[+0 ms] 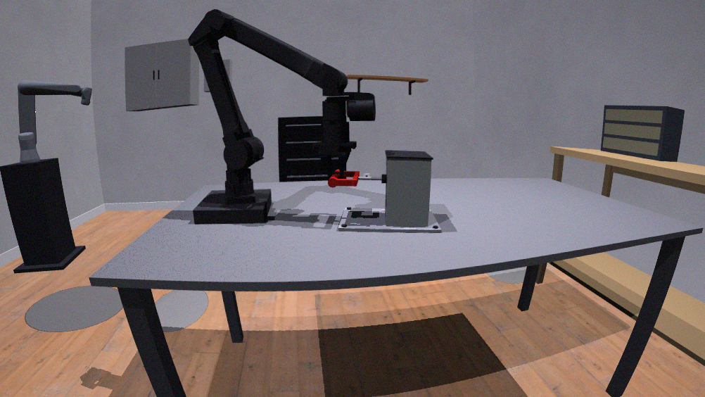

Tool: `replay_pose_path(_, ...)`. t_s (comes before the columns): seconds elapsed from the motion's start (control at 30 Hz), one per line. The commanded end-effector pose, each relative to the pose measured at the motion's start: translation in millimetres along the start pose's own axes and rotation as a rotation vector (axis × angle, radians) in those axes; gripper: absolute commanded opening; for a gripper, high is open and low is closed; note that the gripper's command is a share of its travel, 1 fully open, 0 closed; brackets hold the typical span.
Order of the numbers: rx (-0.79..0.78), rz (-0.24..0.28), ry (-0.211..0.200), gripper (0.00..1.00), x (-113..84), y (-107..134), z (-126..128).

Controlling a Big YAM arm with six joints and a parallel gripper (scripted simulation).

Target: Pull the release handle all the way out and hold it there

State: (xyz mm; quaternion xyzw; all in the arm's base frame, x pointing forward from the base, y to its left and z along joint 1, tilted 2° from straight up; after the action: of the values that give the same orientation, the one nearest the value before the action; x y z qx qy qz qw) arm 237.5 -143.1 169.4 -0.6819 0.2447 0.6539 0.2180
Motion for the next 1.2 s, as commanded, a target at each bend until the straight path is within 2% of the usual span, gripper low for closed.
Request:
replay_pose_path(0.0, 0.007, 0.011, -0.015, 0.00, -24.3, 9, 23)
replay_pose_path(0.73, 0.010, 0.021, -0.053, 0.00, -28.2, 12, 39)
replay_pose_path(1.17, 0.011, 0.023, -0.062, 0.00, -30.5, 13, 42)
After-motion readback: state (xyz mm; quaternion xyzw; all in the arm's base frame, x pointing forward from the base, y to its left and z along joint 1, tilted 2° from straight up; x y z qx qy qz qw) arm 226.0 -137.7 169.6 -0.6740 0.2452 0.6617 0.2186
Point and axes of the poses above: the point where the finger pads meet when closed, its own x axis out along the fingers, its own z axis across the jaws, y = z × x, the point moved 10 cm from there along -x, back along the fingers, and after that the axes turned 14 degrees about x, right-handed, at the moved point
